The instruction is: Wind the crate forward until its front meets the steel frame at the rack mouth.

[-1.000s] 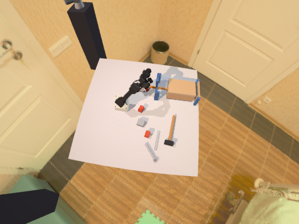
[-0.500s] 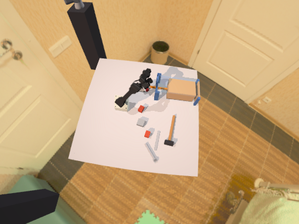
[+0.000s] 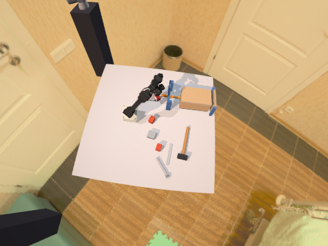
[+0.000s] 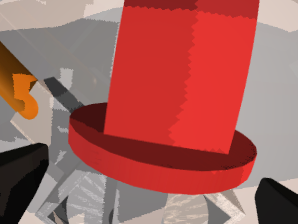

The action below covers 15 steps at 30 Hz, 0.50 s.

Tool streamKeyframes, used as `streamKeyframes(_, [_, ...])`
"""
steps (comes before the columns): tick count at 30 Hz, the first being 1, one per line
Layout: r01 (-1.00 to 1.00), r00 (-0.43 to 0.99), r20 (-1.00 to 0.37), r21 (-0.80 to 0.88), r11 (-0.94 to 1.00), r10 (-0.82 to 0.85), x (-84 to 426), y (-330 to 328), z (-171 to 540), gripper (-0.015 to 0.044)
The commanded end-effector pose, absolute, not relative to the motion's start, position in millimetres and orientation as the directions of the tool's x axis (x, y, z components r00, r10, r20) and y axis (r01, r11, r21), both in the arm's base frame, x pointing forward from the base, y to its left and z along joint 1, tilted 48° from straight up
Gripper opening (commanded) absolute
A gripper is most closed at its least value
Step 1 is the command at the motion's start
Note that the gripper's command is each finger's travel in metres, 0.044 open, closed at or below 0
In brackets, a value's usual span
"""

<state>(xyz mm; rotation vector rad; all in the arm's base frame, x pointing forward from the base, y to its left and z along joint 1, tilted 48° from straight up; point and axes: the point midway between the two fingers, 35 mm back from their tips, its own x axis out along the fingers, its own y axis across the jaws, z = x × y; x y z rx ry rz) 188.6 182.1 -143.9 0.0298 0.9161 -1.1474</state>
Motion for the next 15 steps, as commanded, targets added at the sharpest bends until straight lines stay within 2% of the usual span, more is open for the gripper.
streamKeyframes(1, [0.795,0.091,-0.677,-0.392,0.462,-0.730,189,227,-107,0.0440])
streamKeyframes(4, [0.796,0.068,-0.692,-0.397,0.457,-0.719,182,254,-74,0.0440])
streamKeyframes(9, [0.792,0.091,-0.703,-0.378,0.479,-0.705,183,257,-74,0.0440])
streamKeyframes(15, [0.796,0.066,-0.693,-0.398,0.457,-0.718,183,259,-71,0.0282])
